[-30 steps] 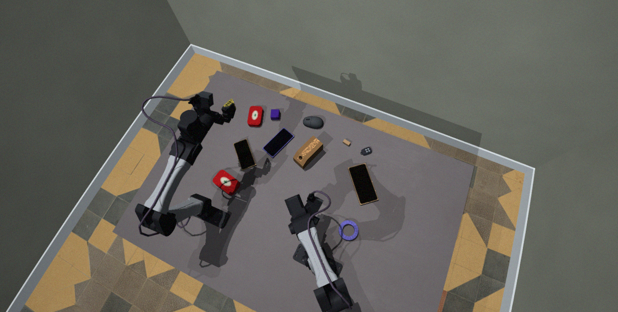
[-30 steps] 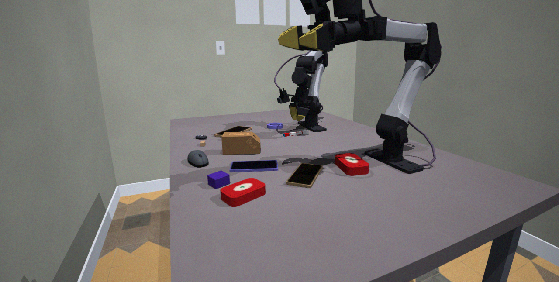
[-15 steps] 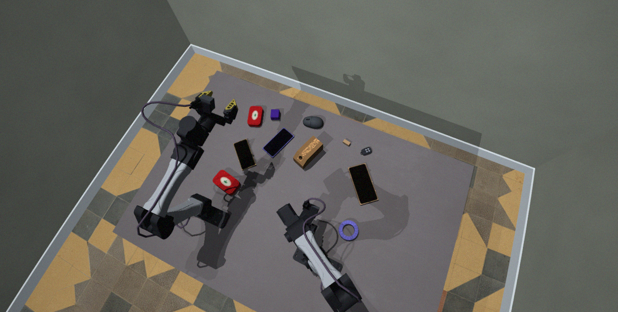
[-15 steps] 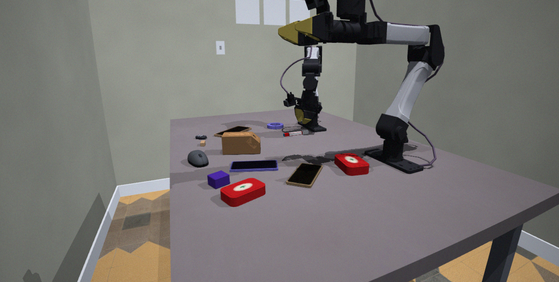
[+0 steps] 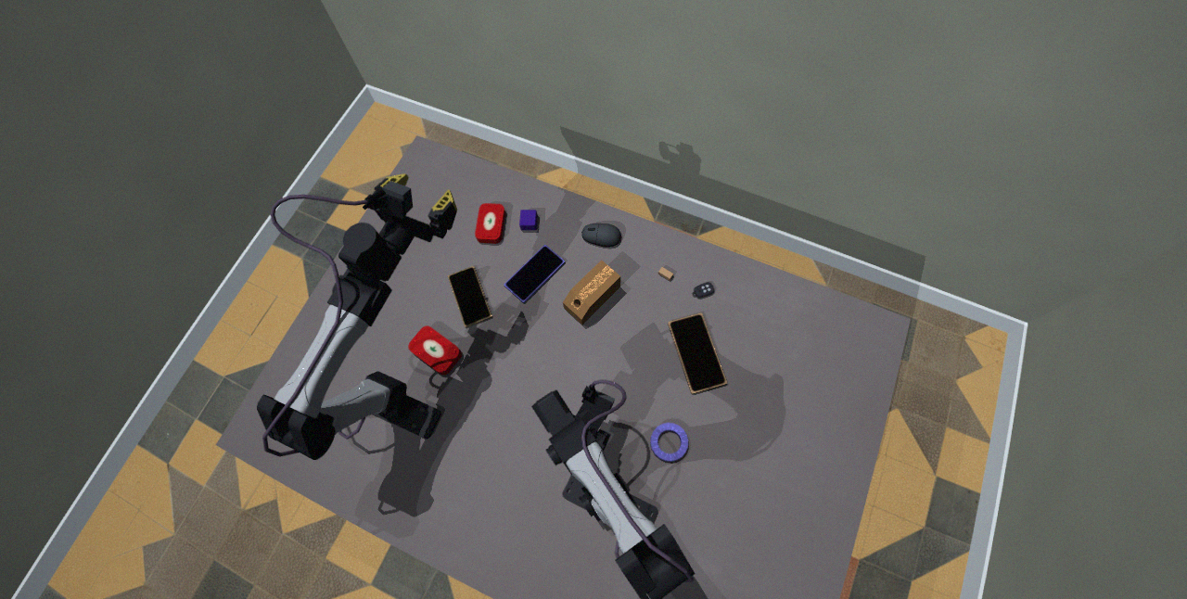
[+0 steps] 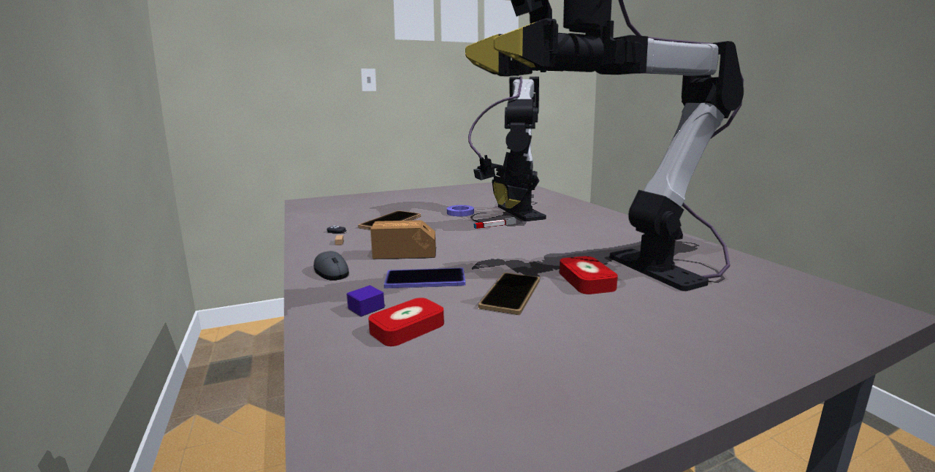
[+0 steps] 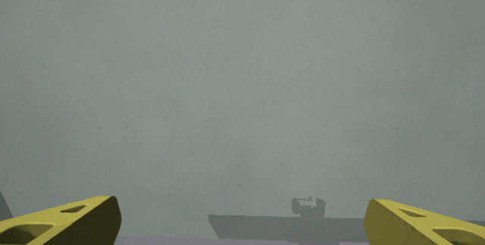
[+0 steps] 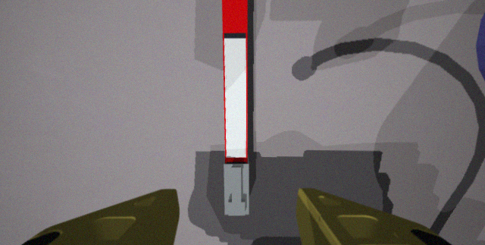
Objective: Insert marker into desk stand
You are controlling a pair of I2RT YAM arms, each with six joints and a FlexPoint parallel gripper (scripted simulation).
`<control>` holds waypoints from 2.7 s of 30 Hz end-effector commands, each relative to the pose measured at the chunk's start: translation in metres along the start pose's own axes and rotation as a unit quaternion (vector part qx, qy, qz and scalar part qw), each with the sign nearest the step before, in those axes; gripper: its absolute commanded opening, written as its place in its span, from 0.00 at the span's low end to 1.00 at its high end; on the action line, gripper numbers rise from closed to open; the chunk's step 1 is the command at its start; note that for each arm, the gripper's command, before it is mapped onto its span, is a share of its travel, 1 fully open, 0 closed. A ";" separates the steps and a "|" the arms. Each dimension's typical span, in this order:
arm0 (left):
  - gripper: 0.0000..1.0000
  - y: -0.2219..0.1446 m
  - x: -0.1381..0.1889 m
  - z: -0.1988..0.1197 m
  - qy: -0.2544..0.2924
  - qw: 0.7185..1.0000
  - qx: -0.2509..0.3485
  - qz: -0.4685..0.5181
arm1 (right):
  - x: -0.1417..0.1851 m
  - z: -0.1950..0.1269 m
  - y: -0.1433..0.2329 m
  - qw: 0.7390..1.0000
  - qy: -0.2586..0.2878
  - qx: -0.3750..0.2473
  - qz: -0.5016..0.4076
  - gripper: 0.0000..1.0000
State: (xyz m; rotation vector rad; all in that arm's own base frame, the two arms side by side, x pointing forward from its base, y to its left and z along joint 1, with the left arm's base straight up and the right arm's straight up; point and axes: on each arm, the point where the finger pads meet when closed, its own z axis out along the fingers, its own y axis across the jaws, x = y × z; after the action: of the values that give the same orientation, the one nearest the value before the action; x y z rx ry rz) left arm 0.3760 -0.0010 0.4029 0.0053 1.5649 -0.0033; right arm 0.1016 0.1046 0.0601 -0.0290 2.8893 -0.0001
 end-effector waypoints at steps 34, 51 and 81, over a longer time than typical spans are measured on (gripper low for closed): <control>1.00 0.003 -0.031 -0.006 -0.043 0.999 -0.003 -0.003 | -0.004 0.049 0.005 1.000 -0.003 -0.008 0.000 0.50; 1.00 0.003 -0.031 -0.006 -0.043 0.999 -0.003 -0.003 | -0.006 0.048 0.008 1.000 -0.008 -0.016 -0.003 0.00; 1.00 0.003 -0.031 -0.006 -0.043 0.999 -0.003 -0.003 | -0.019 -0.003 0.007 1.000 -0.013 -0.012 -0.009 0.00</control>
State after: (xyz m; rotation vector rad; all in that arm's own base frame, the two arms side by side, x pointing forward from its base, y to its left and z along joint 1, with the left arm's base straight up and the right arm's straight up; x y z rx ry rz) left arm 0.3759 -0.0010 0.4030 0.0053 1.5642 -0.0033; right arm 0.1177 0.1098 0.0528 -0.0347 2.8771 0.0242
